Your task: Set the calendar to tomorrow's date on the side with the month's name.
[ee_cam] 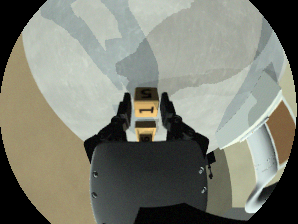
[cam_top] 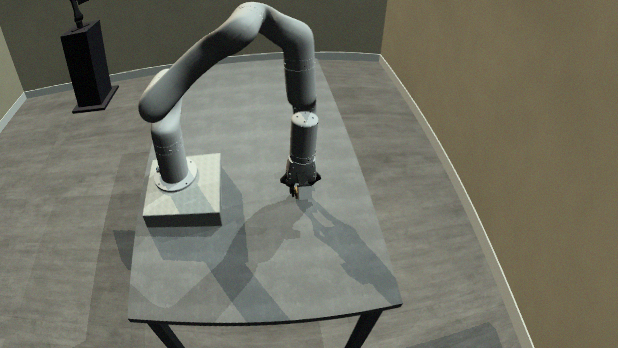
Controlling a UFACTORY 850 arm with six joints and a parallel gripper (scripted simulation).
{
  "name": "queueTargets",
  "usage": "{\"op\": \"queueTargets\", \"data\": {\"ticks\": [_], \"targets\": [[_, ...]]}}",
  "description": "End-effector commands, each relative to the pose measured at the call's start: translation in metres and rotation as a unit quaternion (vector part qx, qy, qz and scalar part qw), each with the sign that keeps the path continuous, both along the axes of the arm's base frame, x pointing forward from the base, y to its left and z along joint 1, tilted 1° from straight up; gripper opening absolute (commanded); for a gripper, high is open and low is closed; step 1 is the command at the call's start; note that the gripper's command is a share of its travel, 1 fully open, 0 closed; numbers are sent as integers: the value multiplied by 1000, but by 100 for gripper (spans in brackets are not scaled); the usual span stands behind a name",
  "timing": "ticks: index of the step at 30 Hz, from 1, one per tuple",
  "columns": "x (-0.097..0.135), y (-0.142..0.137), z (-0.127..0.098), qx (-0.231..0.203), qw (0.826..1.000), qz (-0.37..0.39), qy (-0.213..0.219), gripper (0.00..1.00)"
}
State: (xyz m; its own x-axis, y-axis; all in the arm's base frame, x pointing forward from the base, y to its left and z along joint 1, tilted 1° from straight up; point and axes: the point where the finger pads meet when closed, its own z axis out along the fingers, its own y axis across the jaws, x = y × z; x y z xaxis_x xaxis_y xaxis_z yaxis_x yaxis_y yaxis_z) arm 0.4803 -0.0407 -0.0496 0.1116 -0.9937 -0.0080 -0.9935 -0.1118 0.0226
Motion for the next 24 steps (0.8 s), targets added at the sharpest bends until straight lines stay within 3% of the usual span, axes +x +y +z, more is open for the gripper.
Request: {"op": "queueTargets", "data": {"ticks": [1, 15, 16, 24], "targets": [[1, 0, 1, 0, 1000, 0, -1, 49], [1, 0, 1, 0, 1000, 0, -1, 49], [1, 0, 1, 0, 1000, 0, -1, 29], [1, 0, 1, 0, 1000, 0, -1, 29]]}}
